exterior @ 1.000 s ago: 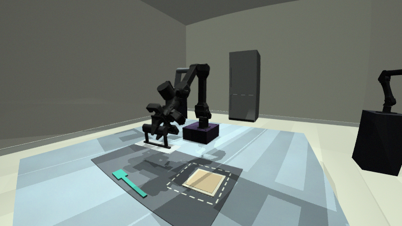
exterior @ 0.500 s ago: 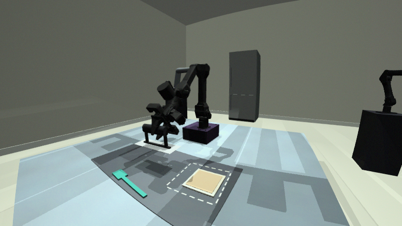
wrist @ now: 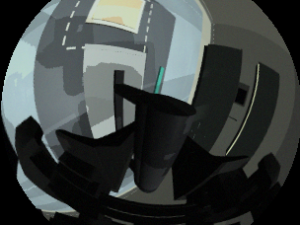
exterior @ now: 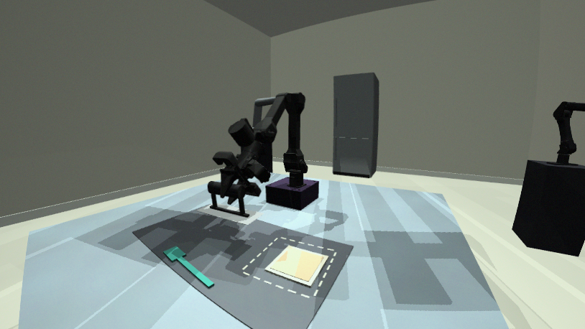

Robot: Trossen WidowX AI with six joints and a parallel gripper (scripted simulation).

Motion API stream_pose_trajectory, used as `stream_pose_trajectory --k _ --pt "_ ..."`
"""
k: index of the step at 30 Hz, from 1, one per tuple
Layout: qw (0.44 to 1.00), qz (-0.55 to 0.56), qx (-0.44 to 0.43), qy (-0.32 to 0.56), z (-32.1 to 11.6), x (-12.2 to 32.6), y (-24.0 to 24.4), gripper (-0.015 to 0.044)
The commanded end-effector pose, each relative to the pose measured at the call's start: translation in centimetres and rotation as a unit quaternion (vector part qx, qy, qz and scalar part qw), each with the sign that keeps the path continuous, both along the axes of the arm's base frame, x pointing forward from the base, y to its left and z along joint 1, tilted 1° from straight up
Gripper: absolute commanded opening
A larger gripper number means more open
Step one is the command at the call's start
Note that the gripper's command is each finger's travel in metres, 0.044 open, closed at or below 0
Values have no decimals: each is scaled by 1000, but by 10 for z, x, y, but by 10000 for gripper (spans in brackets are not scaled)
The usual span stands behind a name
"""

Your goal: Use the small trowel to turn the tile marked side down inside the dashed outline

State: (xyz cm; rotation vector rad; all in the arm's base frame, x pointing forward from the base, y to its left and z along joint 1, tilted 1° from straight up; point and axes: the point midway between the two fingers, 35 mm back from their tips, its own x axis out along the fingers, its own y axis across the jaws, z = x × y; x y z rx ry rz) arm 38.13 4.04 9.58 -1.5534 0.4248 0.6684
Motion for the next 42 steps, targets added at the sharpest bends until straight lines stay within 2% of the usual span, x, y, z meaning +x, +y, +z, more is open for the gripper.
stream_pose_trajectory --k 1,21,42 --pt "1000 -22 8 8 1 5 -5 0" --pt "968 -221 70 100 -12 35 -44 0" --pt "886 -426 104 154 -25 52 -88 0"
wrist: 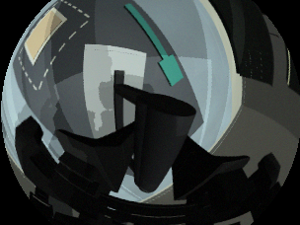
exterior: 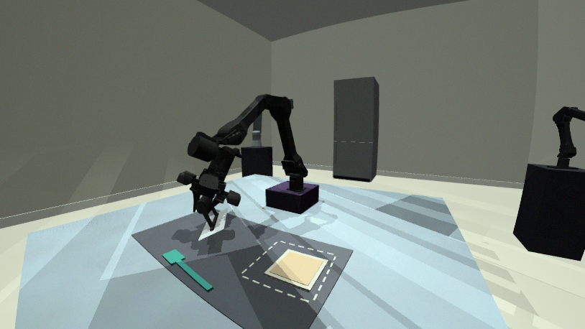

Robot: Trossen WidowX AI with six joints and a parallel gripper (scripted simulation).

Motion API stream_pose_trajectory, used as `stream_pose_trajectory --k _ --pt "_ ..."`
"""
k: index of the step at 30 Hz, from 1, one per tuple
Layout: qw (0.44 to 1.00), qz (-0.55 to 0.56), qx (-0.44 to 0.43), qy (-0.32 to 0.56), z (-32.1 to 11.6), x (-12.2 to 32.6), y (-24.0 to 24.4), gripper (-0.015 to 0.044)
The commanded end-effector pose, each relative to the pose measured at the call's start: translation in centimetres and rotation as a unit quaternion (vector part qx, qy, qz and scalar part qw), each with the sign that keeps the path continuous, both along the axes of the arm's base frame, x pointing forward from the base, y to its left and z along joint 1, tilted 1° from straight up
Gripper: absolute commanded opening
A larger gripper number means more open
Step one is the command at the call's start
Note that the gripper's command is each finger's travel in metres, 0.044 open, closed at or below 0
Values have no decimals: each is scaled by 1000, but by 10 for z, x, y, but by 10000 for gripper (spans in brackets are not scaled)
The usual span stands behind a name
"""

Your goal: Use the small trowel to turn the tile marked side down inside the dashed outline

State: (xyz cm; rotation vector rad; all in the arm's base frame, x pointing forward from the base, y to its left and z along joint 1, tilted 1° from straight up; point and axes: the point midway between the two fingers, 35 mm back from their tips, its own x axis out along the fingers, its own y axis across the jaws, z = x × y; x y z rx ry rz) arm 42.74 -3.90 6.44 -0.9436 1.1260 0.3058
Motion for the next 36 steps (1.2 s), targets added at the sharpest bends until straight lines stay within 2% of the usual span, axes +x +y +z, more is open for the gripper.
stream_pose_trajectory --k 1,18,36 --pt "999 -46 -1 -1 6 7 -11 0" --pt "976 -217 -10 33 -2 12 -47 0" --pt "922 -382 -43 45 -8 12 -84 0"
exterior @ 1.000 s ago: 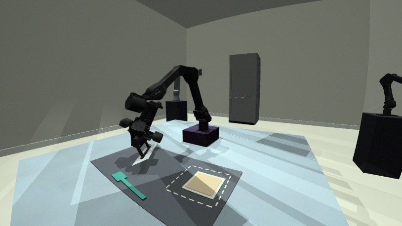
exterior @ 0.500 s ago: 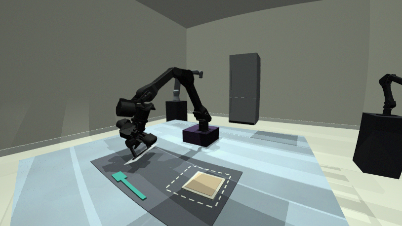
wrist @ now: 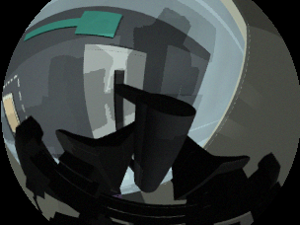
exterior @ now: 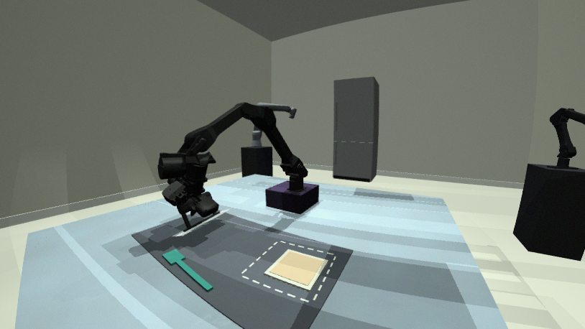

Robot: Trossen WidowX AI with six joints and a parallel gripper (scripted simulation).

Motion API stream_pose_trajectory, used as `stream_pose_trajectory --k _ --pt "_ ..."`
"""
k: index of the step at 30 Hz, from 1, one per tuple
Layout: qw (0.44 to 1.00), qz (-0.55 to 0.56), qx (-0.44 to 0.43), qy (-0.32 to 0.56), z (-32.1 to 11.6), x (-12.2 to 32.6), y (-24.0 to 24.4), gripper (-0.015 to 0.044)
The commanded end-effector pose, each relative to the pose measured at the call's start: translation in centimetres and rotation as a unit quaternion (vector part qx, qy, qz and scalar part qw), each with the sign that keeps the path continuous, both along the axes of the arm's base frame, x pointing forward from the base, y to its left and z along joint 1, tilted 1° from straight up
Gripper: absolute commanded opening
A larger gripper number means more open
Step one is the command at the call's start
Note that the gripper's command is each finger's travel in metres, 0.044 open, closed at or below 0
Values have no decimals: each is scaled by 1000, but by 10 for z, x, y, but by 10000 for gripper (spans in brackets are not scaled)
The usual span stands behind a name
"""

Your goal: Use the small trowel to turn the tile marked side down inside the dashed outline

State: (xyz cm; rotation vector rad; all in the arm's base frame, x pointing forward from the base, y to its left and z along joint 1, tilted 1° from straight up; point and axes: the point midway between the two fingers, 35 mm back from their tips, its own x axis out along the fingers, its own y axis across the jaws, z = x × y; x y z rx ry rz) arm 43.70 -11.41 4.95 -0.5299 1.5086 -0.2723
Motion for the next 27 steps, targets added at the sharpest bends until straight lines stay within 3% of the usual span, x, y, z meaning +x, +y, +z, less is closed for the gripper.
stream_pose_trajectory --k 1,27 --pt "999 -39 -17 -6 7 2 -11 0" --pt "962 -245 -117 -1 4 -8 -60 0"
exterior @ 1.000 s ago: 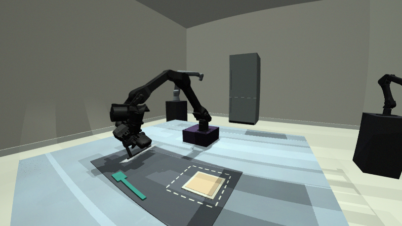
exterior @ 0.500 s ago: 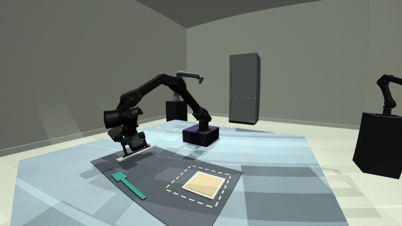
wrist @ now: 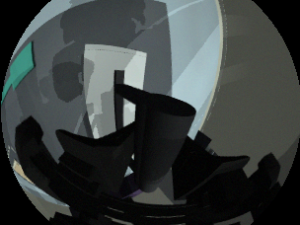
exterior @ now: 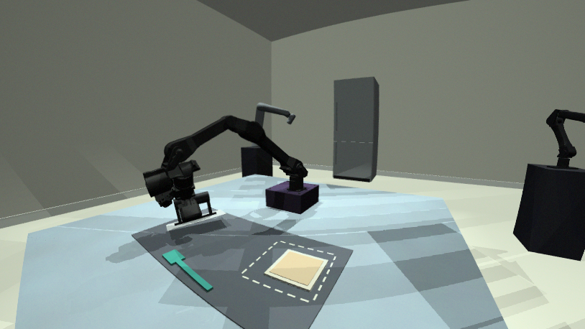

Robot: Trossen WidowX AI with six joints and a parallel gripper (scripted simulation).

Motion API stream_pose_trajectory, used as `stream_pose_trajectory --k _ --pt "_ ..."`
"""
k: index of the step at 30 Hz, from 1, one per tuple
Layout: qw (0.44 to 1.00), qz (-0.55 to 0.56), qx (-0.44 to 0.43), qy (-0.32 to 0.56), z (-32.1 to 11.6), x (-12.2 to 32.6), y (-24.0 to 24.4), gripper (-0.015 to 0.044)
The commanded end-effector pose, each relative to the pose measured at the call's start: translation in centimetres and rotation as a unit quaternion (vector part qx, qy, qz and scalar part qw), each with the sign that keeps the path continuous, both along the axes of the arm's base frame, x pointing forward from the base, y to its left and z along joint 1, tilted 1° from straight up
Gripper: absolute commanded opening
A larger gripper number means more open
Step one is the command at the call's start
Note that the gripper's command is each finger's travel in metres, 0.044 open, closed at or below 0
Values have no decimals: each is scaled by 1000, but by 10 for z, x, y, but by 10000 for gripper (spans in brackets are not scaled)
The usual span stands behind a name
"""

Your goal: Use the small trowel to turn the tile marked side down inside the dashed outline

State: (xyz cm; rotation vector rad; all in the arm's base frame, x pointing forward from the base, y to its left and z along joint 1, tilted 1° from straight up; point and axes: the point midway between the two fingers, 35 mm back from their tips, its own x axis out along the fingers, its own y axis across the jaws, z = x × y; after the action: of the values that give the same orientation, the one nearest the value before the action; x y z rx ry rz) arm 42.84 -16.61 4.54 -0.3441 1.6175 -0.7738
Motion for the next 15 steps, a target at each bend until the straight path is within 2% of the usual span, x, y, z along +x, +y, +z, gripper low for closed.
stream_pose_trajectory --k 1,15 --pt "999 -29 -26 -8 8 0 -10 0" --pt "991 -102 -85 -12 8 -7 -30 0"
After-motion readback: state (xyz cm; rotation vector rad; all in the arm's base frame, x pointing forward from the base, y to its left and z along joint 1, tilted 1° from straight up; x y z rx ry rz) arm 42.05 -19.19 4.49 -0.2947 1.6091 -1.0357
